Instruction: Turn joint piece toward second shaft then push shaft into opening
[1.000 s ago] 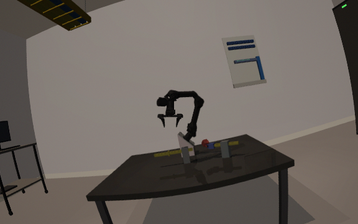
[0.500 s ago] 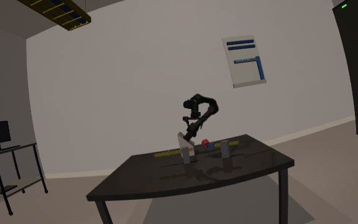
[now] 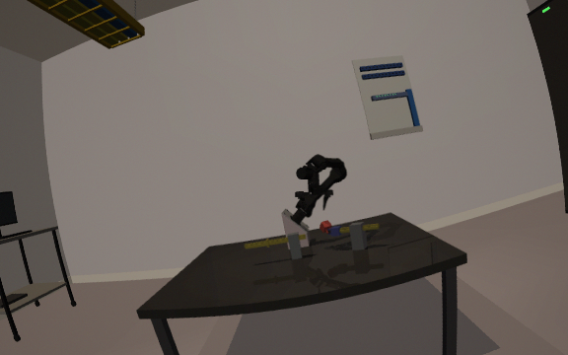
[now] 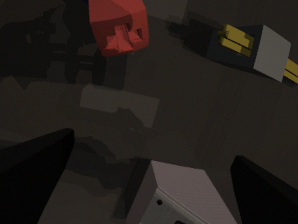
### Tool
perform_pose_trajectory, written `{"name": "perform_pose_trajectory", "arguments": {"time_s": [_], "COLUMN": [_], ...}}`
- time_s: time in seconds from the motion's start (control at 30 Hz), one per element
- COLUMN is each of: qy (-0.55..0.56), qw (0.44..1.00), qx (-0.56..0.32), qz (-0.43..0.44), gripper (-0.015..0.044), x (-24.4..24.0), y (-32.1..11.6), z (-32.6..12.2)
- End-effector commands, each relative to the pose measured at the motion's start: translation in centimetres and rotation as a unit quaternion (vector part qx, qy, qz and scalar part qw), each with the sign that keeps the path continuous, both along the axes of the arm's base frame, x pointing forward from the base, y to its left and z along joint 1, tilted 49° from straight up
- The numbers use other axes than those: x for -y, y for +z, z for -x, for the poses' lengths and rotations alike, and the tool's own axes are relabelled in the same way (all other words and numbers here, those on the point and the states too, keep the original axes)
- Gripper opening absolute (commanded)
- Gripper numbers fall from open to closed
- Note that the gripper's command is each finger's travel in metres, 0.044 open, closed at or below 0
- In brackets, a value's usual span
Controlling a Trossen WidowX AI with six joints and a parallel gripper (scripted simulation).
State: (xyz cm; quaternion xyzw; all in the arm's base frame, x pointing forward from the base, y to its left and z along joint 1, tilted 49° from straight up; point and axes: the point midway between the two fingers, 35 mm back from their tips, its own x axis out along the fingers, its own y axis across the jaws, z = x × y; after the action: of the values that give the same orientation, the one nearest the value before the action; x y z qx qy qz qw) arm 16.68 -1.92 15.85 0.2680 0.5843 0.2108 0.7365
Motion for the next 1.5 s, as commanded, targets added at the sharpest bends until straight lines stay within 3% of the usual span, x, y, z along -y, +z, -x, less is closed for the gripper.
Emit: {"name": "perform_pose_trajectory", "arguments": {"time_s": [0.0,0.43,0.97,1.47], "qy": [0.05,0.235,0.237,0.237], "qw": [0.999,0.971,0.97,0.97], "qx": [0.007,0.043,0.044,0.046], "qz": [0.001,-0.008,-0.009,-0.008], "gripper": [0.044,0.044,0.044,0.044], "x": [-0.5,-2.9,-5.8,-6.5], "y": [-0.6,-2.7,-5.3,-3.1], "z": [-0.3,-1.1,-1.7,-6.4]}}
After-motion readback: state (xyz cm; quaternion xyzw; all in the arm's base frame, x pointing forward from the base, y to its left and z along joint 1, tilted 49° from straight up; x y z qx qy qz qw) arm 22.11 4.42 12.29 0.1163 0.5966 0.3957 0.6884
